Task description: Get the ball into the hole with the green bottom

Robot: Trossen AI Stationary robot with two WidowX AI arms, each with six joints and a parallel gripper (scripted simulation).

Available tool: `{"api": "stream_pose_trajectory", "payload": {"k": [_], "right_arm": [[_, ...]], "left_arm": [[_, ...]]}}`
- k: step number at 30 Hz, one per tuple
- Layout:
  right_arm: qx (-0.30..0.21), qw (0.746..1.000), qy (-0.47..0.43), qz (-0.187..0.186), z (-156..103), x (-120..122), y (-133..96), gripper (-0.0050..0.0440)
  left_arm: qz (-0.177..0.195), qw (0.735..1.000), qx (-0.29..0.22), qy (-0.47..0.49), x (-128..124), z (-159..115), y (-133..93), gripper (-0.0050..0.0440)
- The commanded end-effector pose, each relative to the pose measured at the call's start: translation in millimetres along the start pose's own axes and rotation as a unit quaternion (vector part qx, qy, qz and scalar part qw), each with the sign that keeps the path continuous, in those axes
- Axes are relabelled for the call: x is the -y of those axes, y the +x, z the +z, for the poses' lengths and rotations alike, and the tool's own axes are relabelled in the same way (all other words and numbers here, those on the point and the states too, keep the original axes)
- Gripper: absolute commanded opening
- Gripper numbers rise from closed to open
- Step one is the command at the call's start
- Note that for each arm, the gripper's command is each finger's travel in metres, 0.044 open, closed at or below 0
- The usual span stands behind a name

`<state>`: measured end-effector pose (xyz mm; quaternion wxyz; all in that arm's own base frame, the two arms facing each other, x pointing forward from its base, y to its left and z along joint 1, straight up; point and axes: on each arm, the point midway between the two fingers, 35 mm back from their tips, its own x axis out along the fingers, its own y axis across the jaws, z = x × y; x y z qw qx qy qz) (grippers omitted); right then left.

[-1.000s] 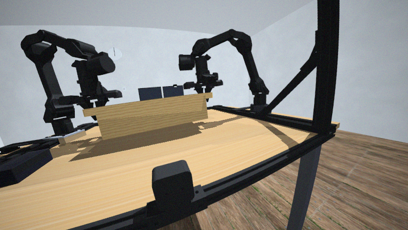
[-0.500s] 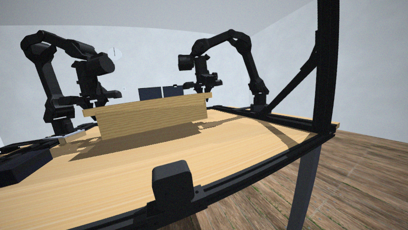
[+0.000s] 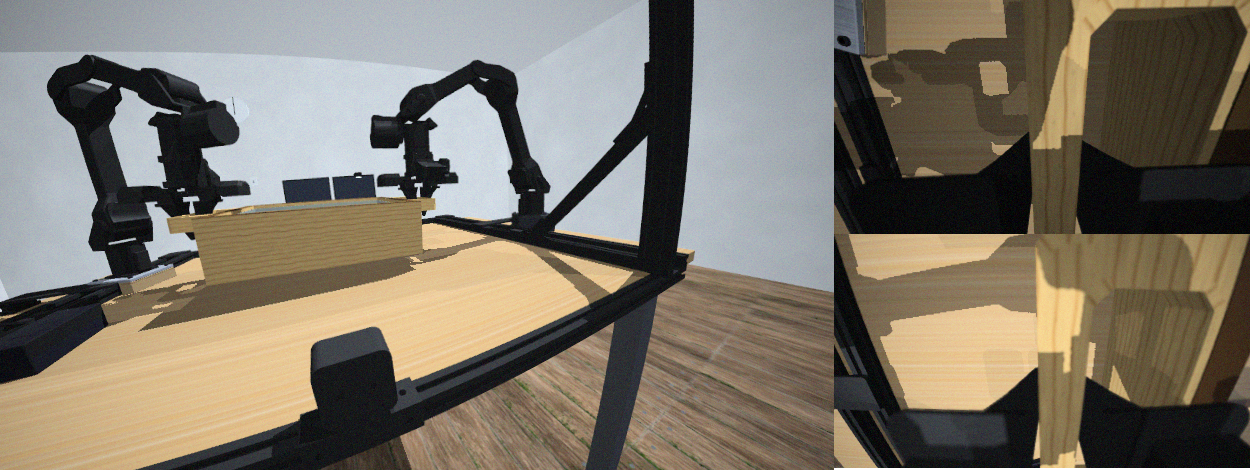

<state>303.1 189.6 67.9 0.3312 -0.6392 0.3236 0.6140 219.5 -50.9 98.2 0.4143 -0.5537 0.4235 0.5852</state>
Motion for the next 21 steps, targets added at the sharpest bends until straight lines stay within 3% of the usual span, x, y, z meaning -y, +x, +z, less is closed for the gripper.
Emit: {"api": "stream_pose_trajectory", "payload": {"k": [1, 11, 21], "right_arm": [[-0.004, 1.0, -0.001, 0.0, 1, -1, -3, 0.002], [0.029, 0.999, -0.001, 0.031, -2, 2, -17, 0.002], [0.038, 0.999, -0.001, 0.017, -3, 0, -11, 0.002]], "left_arm": [[-0.006, 1.0, 0.003, -0.001, 1, -1, -1, 0.002], [-0.037, 0.999, -0.03, -0.001, -1, 1, 13, 0.002], [-0.022, 0.999, -0.038, -0.001, 0, 2, 6, 0.002]]}}
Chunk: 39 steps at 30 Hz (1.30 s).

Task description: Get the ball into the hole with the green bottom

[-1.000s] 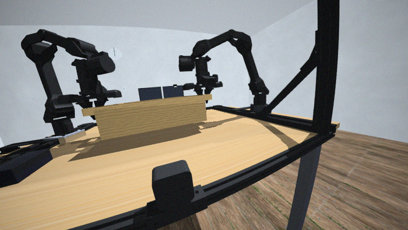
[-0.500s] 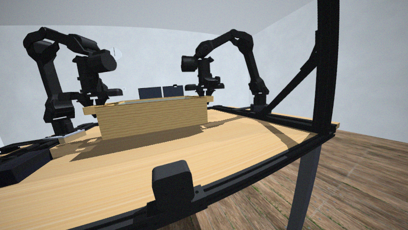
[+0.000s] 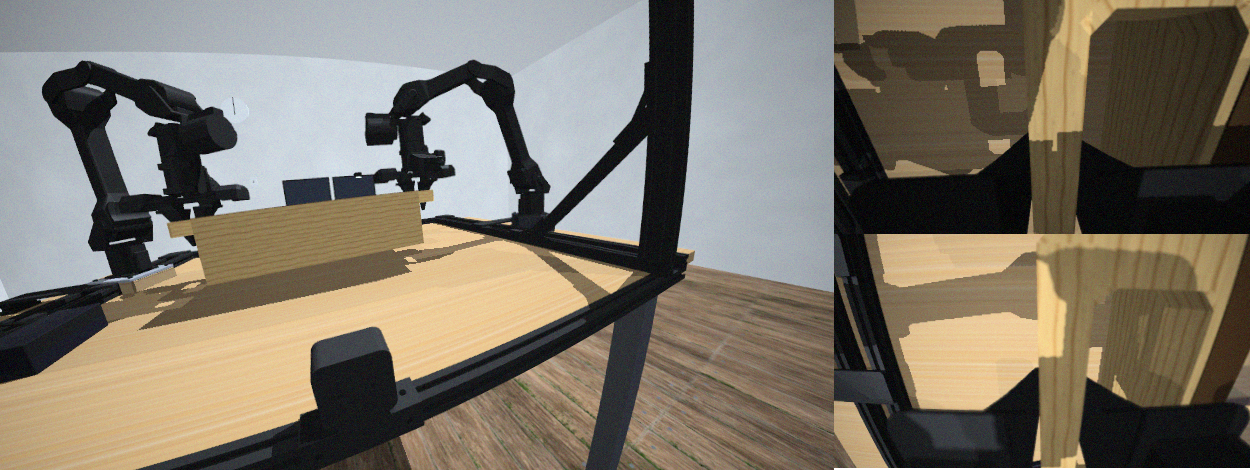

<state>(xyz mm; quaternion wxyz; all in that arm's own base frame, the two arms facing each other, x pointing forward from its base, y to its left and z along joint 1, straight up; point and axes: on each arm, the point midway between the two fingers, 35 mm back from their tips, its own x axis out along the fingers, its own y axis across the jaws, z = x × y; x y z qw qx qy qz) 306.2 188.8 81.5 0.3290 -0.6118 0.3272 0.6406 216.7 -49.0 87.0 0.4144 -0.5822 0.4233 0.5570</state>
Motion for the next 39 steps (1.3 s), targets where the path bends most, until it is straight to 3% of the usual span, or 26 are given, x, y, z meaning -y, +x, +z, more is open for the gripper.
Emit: {"api": "stream_pose_trajectory", "payload": {"k": [1, 7, 16, 21, 28, 39], "right_arm": [[0.006, 1.0, -0.002, -0.005, 0, -2, 3, 0.002], [-0.009, 1.0, -0.003, -0.022, 1, -3, 11, 0.002], [-0.038, 0.999, -0.002, 0.006, 4, -1, -2, 0.002], [-0.035, 0.999, -0.002, 0.009, 3, -1, -3, 0.002], [0.003, 1.0, -0.003, -0.013, 0, -3, 7, 0.002], [-0.002, 1.0, -0.003, -0.022, 0, -3, 10, 0.002]], "left_arm": [[0.002, 1.0, -0.006, -0.001, 2, 0, -5, 0.002], [0.019, 1.0, 0.008, -0.002, 4, -2, -13, 0.002], [-0.009, 0.999, 0.037, -0.001, 1, -4, 0, 0.002], [-0.012, 0.999, 0.035, -0.001, 1, -4, 1, 0.002], [0.01, 1.0, -0.003, -0.002, 3, -1, -9, 0.002], [0.019, 1.0, 0.001, -0.002, 3, -1, -13, 0.002]]}}
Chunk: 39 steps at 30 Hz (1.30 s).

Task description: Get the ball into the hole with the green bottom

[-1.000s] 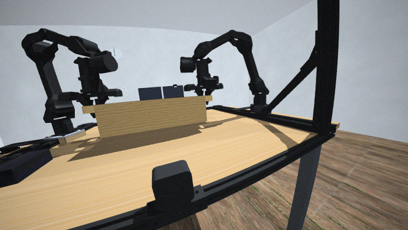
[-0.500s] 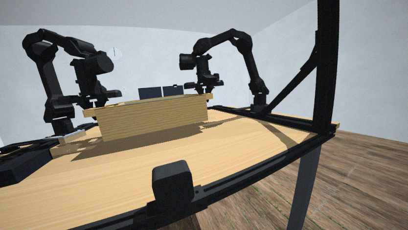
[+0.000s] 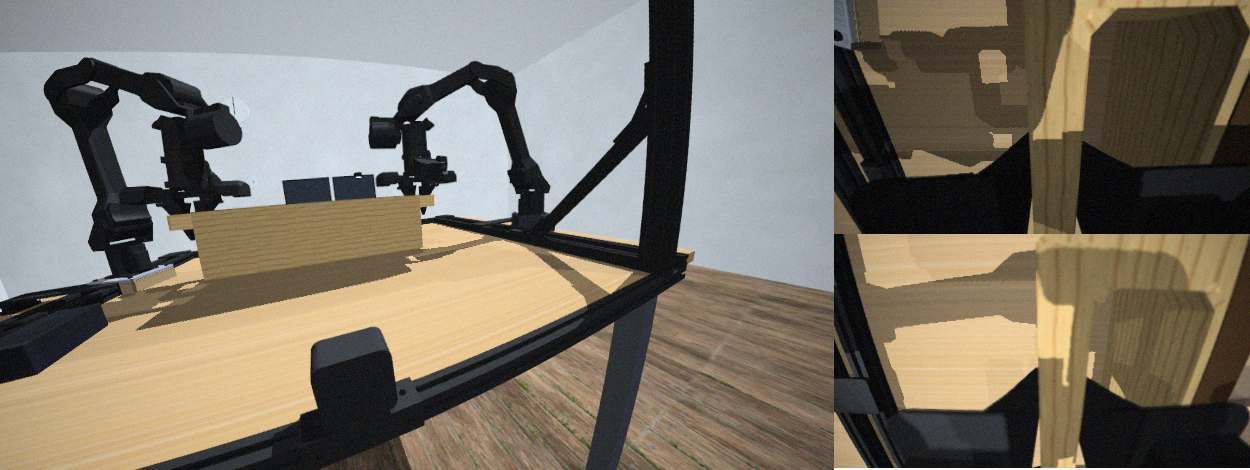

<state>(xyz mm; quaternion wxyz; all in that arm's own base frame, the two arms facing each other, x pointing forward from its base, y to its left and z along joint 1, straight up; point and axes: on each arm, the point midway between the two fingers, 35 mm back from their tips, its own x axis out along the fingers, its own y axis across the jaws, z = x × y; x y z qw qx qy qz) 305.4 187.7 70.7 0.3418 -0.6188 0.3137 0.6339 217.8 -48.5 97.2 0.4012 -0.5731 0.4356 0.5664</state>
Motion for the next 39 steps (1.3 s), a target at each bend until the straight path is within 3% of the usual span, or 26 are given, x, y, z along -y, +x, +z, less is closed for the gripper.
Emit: {"api": "stream_pose_trajectory", "payload": {"k": [1, 15, 24, 39], "right_arm": [[-0.005, 1.0, -0.002, 0.001, 1, -2, -1, 0.002], [-0.027, 0.999, -0.002, 0.024, 3, 0, -11, 0.002], [0.004, 1.0, -0.002, 0.002, 0, -2, -2, 0.002], [-0.029, 0.999, -0.002, 0.013, 3, -1, -6, 0.002]], "left_arm": [[-0.005, 1.0, 0.005, -0.001, 2, -1, -2, 0.002], [-0.029, 0.999, 0.027, -0.001, 0, -3, 9, 0.002], [-0.006, 1.0, -0.004, -0.001, 2, -1, -1, 0.002], [-0.017, 0.999, 0.029, -0.001, 1, -3, 4, 0.002]]}}
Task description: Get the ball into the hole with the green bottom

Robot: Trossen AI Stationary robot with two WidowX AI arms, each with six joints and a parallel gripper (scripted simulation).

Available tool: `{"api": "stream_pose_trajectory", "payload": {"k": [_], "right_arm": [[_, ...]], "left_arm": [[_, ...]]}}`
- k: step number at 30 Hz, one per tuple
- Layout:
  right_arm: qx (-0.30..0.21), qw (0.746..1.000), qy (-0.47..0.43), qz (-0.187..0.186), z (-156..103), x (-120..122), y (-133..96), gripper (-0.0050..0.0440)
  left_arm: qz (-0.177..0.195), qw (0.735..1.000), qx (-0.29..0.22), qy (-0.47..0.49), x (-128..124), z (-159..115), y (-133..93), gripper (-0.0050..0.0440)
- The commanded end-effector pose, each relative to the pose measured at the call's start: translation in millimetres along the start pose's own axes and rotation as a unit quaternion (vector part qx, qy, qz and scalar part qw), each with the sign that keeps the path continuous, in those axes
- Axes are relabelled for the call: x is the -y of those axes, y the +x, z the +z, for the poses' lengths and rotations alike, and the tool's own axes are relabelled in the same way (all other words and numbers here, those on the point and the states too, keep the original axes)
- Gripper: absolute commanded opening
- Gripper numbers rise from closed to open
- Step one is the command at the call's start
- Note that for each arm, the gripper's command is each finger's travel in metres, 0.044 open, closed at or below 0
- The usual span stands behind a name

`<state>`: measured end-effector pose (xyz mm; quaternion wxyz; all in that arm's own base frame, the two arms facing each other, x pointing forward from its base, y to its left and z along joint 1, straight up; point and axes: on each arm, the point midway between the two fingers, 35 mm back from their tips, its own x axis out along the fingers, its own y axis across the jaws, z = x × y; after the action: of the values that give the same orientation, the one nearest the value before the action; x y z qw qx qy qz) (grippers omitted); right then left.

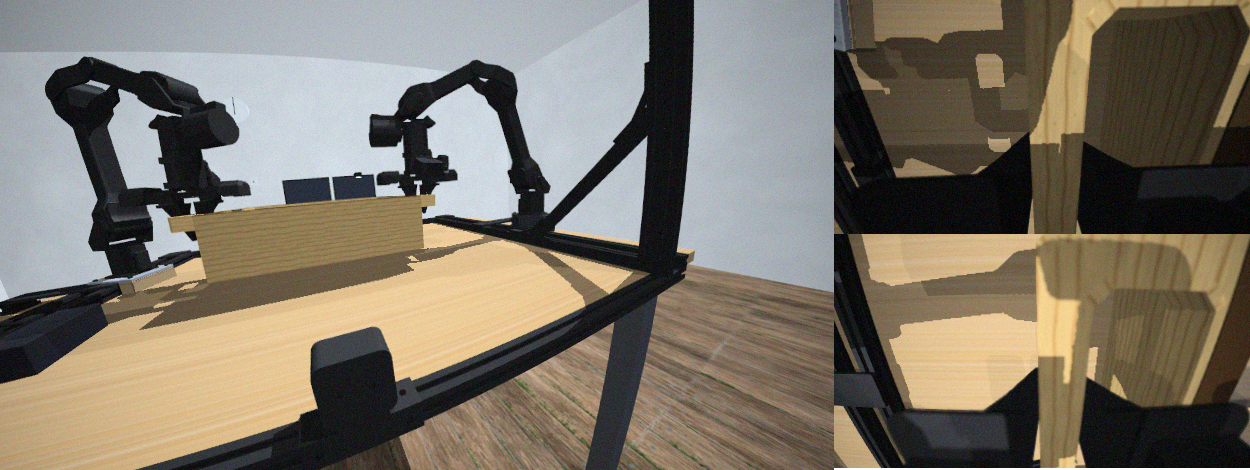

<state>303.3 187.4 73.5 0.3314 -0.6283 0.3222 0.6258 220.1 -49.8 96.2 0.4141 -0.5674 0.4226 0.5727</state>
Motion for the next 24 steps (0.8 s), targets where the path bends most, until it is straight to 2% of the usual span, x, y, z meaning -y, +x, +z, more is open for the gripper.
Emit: {"api": "stream_pose_trajectory", "payload": {"k": [1, 11, 24], "right_arm": [[-0.013, 1.0, 0.0, 0.009, 2, 1, -4, 0.002], [-0.008, 1.0, 0.0, 0.027, 2, 3, -12, 0.002], [0.02, 1.0, 0.0, -0.008, 0, 0, 3, 0.002]], "left_arm": [[-0.009, 1.0, 0.013, 0.0, -1, -1, 4, 0.002], [-0.027, 1.0, 0.007, 0.0, -2, -1, 11, 0.002], [0.007, 1.0, -0.021, 0.0, 0, 1, -4, 0.002]]}}
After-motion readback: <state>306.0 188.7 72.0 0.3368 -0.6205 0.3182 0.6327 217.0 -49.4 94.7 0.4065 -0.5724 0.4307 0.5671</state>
